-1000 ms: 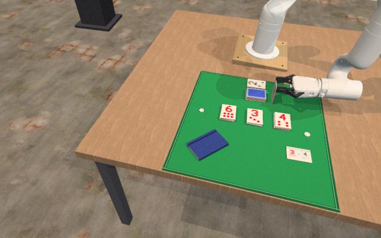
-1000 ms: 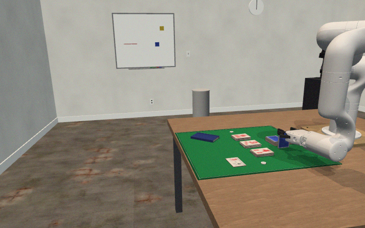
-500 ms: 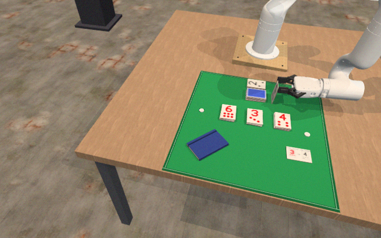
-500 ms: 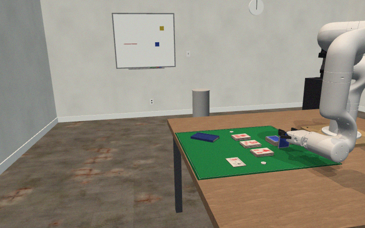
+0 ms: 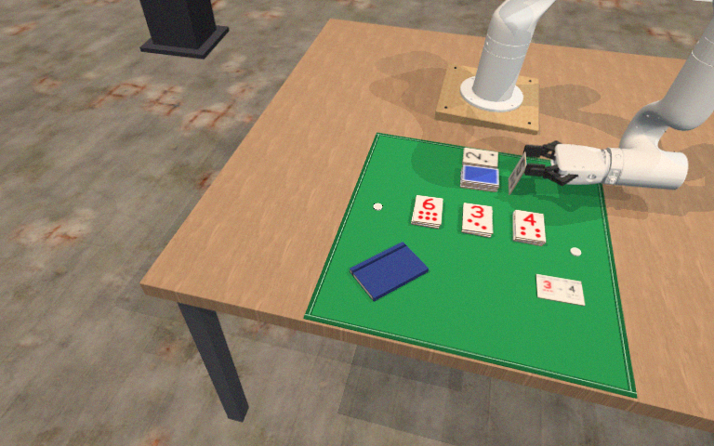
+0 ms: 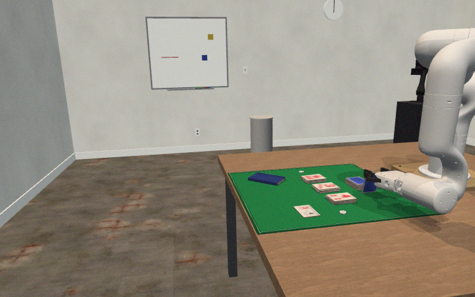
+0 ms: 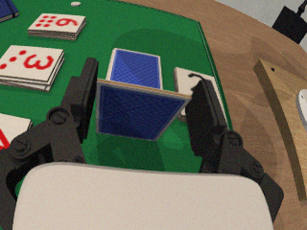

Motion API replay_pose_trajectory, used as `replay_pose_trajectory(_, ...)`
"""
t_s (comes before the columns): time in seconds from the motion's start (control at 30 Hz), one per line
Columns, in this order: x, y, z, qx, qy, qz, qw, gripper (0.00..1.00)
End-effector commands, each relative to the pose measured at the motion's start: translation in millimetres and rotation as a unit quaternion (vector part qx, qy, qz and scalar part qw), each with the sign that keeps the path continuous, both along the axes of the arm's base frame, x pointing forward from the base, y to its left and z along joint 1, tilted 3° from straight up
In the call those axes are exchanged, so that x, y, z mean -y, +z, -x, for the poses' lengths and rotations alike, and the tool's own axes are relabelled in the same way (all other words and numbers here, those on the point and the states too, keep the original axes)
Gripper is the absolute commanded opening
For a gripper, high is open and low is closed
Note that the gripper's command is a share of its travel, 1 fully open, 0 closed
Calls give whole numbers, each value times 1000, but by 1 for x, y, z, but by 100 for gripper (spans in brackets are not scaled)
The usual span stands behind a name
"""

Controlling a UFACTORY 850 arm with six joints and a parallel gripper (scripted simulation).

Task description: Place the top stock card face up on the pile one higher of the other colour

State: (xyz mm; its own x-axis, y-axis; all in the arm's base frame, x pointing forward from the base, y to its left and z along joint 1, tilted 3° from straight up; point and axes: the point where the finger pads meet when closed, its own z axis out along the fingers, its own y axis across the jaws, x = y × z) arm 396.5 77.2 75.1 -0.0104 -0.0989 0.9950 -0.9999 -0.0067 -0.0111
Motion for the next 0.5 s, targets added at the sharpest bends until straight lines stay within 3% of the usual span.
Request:
replay_pose_trajectory(0.0,-3,0,0,1,0,0,1000,73)
replay_pose_trajectory(0.47,-12,-2,0,1,0,0,1000,73)
